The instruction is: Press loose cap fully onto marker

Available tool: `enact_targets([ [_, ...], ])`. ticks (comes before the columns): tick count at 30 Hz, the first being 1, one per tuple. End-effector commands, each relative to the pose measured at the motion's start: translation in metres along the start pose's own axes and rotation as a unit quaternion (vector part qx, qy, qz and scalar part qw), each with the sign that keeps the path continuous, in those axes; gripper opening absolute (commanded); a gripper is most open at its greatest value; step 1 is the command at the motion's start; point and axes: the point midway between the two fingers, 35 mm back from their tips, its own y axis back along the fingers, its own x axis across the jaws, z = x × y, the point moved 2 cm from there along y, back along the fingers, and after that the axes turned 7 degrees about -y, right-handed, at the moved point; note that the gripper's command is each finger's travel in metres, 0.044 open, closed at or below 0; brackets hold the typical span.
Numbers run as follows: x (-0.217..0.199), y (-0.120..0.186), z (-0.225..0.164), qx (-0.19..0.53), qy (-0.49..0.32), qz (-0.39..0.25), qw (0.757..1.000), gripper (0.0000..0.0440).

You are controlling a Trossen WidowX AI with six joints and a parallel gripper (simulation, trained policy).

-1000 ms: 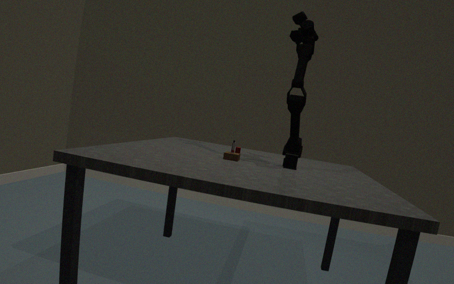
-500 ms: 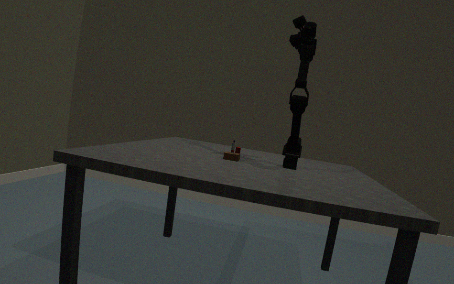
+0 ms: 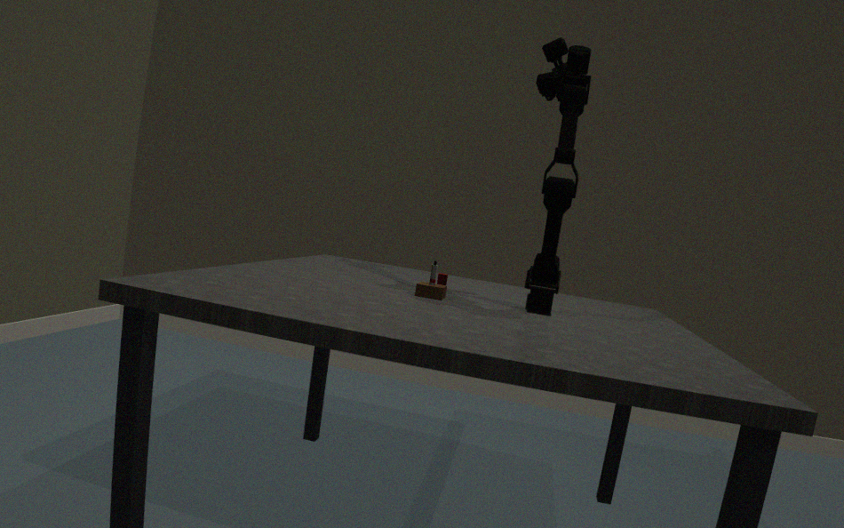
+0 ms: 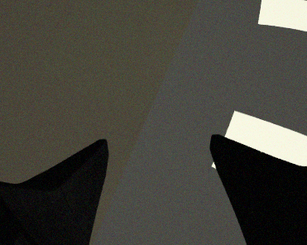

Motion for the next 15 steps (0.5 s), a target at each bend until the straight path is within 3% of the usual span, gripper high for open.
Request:
enact_targets([
  [1, 0.01, -0.003, 0.006, -0.021, -0.009, 0.013, 1.0, 0.0308],
  [15, 0.04, -0.011, 0.03, -0.088, -0.043, 0.06, 0.993, 0.0309],
])
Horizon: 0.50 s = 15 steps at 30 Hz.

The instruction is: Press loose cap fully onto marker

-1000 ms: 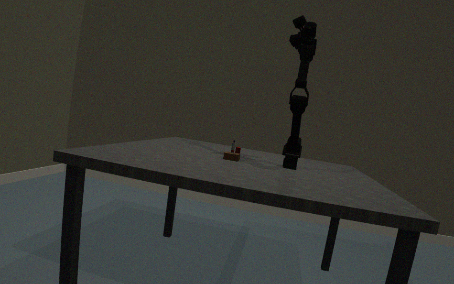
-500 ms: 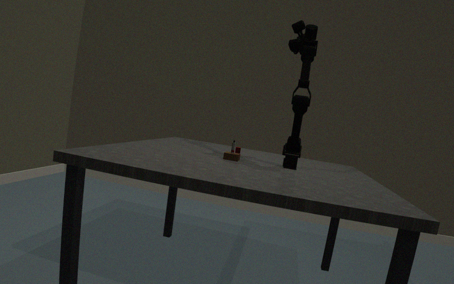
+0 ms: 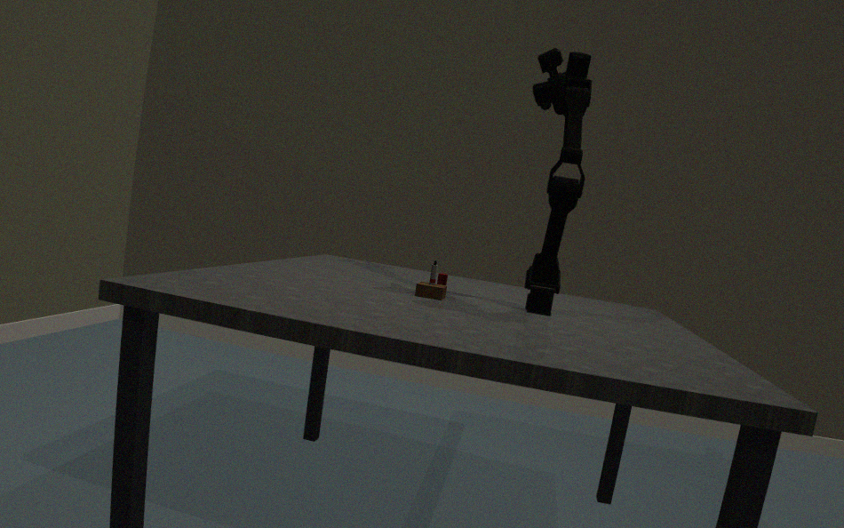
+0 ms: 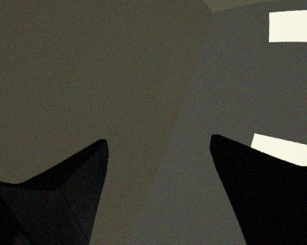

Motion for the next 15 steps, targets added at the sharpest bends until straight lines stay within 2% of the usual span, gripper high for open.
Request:
enact_targets([
  [1, 0.01, -0.005, 0.006, -0.016, -0.009, 0.015, 1.0, 0.0309],
  [15, 0.041, -0.017, 0.031, -0.084, -0.041, 0.064, 0.994, 0.0308],
])
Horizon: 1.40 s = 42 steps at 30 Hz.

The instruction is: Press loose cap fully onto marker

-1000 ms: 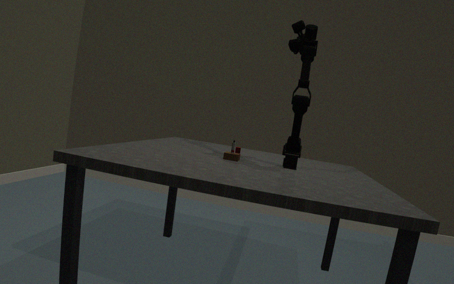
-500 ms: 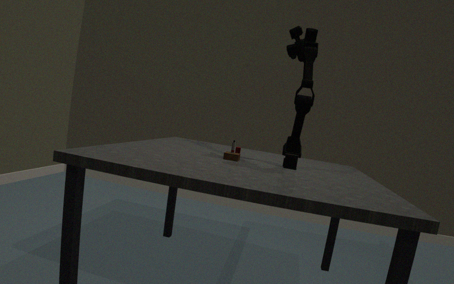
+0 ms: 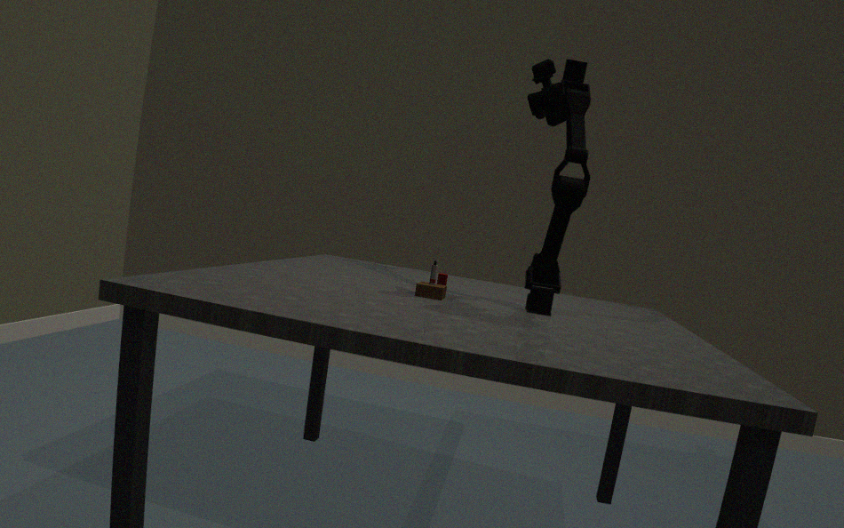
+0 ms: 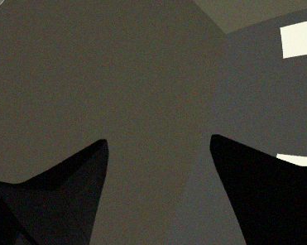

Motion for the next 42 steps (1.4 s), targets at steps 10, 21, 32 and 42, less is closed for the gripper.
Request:
enact_targets([
  [10, 0.03, -0.018, 0.023, -0.062, -0.026, 0.049, 0.997, 0.0308],
  [21, 0.054, -0.031, 0.046, -0.117, -0.046, 0.091, 0.988, 0.0309],
  [32, 0.077, -0.041, 0.071, -0.17, -0.063, 0.135, 0.974, 0.031],
  [42, 0.098, -0.049, 0.096, -0.216, -0.075, 0.176, 0.957, 0.031],
])
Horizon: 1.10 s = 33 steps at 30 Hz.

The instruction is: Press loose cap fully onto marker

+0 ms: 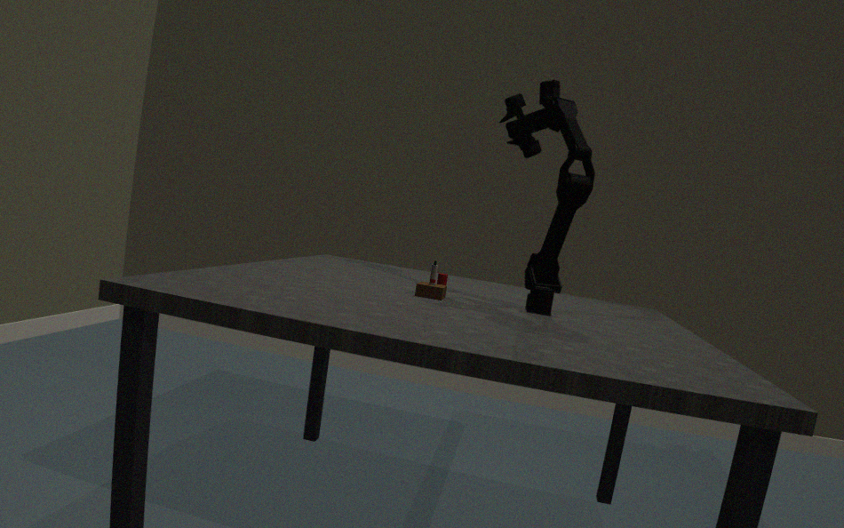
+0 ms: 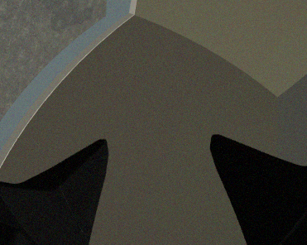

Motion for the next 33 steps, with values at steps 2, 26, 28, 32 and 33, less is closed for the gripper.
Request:
enact_targets([
  [2, 0.01, -0.012, 0.007, -0.021, -0.005, 0.024, 0.999, 0.0311],
  [26, 0.056, -0.061, 0.051, -0.121, -0.027, 0.138, 0.983, 0.0313],
  [28, 0.059, -0.065, 0.055, -0.128, -0.028, 0.148, 0.98, 0.0313],
  [32, 0.067, -0.072, 0.063, -0.142, -0.031, 0.168, 0.975, 0.0314],
  [33, 0.069, -0.074, 0.065, -0.146, -0.031, 0.173, 0.974, 0.0314],
])
